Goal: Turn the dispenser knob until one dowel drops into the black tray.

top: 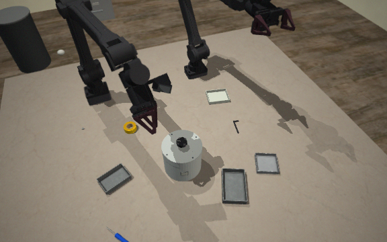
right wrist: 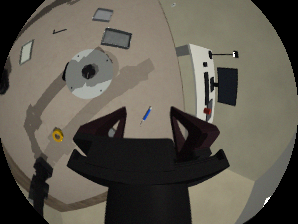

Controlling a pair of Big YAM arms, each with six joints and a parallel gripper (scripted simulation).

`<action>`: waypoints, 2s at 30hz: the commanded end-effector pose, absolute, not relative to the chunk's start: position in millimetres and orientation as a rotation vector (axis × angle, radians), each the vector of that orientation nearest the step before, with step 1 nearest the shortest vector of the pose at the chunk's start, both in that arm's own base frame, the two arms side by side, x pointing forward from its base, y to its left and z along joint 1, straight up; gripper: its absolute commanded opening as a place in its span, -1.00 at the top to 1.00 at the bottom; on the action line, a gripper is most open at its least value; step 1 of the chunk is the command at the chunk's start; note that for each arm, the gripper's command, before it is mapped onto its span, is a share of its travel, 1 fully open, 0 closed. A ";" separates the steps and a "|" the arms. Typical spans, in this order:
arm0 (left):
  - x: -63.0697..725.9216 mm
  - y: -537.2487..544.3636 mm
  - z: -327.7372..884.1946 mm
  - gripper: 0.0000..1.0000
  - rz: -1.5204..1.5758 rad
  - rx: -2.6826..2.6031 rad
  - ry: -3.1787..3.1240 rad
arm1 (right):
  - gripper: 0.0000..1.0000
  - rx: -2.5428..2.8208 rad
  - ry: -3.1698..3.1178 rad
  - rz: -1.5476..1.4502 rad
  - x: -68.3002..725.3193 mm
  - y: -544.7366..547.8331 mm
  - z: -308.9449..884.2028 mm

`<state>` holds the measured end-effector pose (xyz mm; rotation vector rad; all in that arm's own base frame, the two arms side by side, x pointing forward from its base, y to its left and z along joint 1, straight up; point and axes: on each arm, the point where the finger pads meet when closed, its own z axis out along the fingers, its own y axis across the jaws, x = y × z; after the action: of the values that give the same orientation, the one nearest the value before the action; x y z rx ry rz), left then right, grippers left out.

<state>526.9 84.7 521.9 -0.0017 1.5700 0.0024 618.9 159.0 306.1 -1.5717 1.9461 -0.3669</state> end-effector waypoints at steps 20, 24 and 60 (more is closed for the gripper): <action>520.3 40.8 522.9 -1.00 -0.008 0.013 1.536 | -0.39 -0.714 1.926 -0.286 601.8 78.8 403.8; 519.7 34.1 520.4 -1.00 -0.009 0.011 1.536 | -0.39 -0.580 1.885 -0.249 593.4 66.3 421.1; 514.4 -5.6 503.7 -1.00 -0.013 0.003 1.544 | -0.39 0.008 1.485 -0.016 510.9 -7.2 531.1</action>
<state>519.5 -0.3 491.2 -0.0007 1.5732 0.0007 520.0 -0.2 492.7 -0.0009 1.5690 -0.0010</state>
